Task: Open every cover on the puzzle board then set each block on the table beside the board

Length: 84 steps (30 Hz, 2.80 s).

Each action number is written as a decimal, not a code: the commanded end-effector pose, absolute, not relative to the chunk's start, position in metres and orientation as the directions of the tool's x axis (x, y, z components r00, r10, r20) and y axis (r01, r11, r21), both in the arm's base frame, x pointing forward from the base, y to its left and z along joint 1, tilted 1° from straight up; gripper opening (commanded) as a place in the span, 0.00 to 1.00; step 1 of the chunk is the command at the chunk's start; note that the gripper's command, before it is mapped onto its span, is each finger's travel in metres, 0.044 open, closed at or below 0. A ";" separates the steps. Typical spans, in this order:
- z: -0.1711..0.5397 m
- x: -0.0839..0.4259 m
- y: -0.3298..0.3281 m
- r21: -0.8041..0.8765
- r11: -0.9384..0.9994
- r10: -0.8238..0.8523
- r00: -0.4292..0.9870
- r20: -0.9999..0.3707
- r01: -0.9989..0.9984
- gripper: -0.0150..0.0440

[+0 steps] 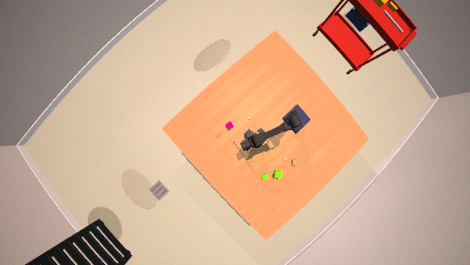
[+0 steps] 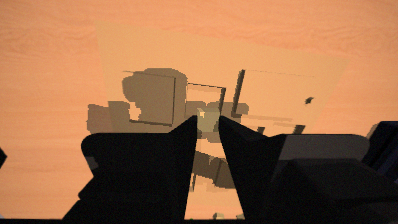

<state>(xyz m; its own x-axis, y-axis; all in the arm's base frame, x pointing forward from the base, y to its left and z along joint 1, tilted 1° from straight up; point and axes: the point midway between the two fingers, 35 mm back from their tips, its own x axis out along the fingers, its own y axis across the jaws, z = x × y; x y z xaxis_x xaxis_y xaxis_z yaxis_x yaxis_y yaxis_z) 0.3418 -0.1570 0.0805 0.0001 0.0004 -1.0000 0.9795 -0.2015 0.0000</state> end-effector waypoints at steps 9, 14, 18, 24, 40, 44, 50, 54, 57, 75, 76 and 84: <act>0.113 0.342 -0.157 0.005 -0.198 0.003 0.006 -1.000 0.980 0.39; 0.115 0.335 -0.164 0.005 -0.198 0.003 0.006 -1.000 0.980 0.39; 0.116 0.324 -0.175 0.005 -0.198 0.002 0.005 -1.000 0.980 0.39; 0.116 0.306 -0.191 0.004 -0.198 0.000 0.004 -1.000 0.980 0.39; 0.117 0.254 -0.226 0.001 -0.198 -0.003 0.001 -1.000 0.980 0.39; 0.117 0.239 -0.233 0.000 -0.198 -0.003 -0.001 -1.000 0.980 0.39; 0.116 0.217 -0.242 -0.002 -0.198 -0.004 -0.002 -1.000 0.980 0.39; 0.116 0.203 -0.247 -0.003 -0.198 -0.004 -0.004 -1.000 0.980 0.39; 0.116 0.192 -0.251 -0.004 -0.198 -0.005 -0.005 -1.000 0.980 0.39; 0.105 0.161 -0.259 -0.006 -0.198 -0.005 -0.007 -1.000 0.980 0.39; 0.104 0.162 -0.259 -0.006 -0.198 -0.005 -0.007 -1.000 0.980 0.39; 0.091 0.162 -0.260 -0.006 -0.198 -0.005 -0.007 -1.000 0.980 0.39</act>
<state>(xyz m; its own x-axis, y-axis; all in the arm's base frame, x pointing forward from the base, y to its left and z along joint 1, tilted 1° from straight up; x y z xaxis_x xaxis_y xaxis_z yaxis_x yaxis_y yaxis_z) 0.1637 -0.2609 0.0987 0.0018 -0.0104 -0.9999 0.9795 -0.2015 0.0038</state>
